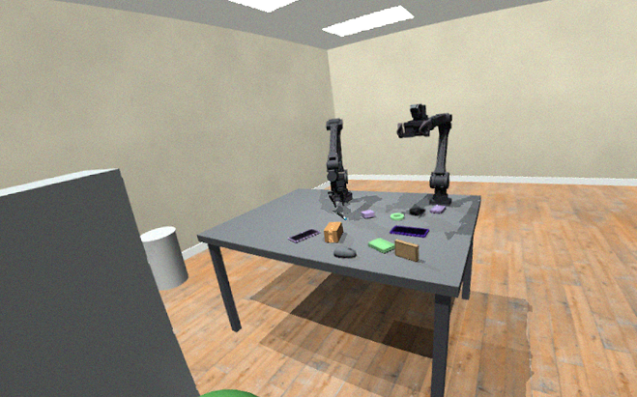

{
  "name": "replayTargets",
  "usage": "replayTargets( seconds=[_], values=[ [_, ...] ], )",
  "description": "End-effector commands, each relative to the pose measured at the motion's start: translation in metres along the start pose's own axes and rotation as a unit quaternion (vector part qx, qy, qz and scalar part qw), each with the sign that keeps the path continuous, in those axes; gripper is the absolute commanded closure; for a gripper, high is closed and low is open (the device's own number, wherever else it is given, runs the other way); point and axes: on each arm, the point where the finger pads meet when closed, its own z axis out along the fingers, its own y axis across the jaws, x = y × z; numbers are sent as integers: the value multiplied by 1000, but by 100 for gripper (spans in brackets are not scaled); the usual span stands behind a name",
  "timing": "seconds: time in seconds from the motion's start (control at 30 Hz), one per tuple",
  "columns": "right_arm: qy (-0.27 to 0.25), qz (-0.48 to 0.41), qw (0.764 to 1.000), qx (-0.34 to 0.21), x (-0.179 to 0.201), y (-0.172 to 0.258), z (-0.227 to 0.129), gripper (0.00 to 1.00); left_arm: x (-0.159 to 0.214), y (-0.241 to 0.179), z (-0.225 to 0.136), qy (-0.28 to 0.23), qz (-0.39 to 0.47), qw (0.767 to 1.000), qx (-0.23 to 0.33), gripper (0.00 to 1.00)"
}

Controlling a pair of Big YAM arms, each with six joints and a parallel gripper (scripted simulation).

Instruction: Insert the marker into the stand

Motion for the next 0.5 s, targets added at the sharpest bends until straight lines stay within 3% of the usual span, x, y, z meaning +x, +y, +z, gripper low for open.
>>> replayTargets(
  seconds=[0.0,0.33,0.37,0.47],
  values=[
    [-11,-5,1000,2,0,-1,-4,51,-90,11,-18,-84,-14,996,-16,0],
    [-3,-5,1000,-1,2,0,-4,51,-81,13,-9,-76,-13,997,-17,0],
    [-13,-8,1000,2,-8,-2,-5,51,-60,13,-5,-52,-14,998,-17,0],
    [-12,-5,1000,3,-5,-3,-2,51,-68,6,-5,-57,-14,998,-9,0]
  ],
)
